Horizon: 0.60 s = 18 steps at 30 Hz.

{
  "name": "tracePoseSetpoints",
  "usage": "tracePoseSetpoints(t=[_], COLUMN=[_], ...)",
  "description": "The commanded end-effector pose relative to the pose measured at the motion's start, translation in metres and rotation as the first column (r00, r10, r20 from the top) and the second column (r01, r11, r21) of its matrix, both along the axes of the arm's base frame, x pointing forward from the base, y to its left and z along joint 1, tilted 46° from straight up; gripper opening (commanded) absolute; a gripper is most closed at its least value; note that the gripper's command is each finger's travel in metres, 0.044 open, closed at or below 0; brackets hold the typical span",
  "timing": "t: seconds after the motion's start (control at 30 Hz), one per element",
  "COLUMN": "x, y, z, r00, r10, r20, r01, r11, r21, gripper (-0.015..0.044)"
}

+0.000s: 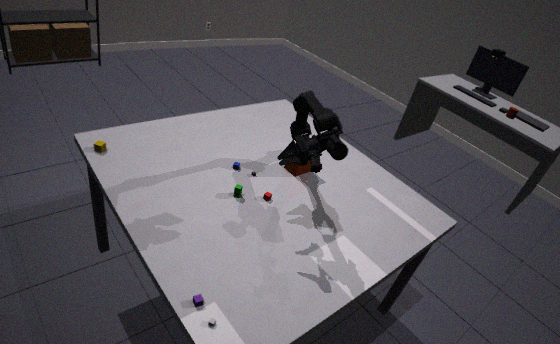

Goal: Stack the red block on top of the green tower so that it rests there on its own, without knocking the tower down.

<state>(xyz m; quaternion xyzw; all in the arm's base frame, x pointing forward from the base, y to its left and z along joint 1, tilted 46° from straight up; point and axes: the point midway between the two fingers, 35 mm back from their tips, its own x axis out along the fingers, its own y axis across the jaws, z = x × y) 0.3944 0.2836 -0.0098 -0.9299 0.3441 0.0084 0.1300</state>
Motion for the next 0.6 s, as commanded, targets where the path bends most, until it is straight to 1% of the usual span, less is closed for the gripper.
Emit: tracePoseSetpoints(t=[0.0,0.03,0.27,0.4,0.57], x=[0.0,0.0,0.0,-0.005,-0.015], y=[-0.001,-0.005,-0.051,-0.077,-0.109], z=[0.0,-0.001,-0.013,-0.02,-0.029], r00=[1.0,1.0,0.979,0.947,0.882], r10=[-0.004,-0.016,-0.2,-0.318,-0.469], r20=[0.001,0.004,0.034,0.043,0.041], r01=[0.004,0.016,0.185,0.279,0.382], r11=[1.0,1.0,0.949,0.883,0.765], r21=[0.006,0.023,0.253,0.378,0.519], gripper=[0.0426,0.044,0.044,0.044,0.044])
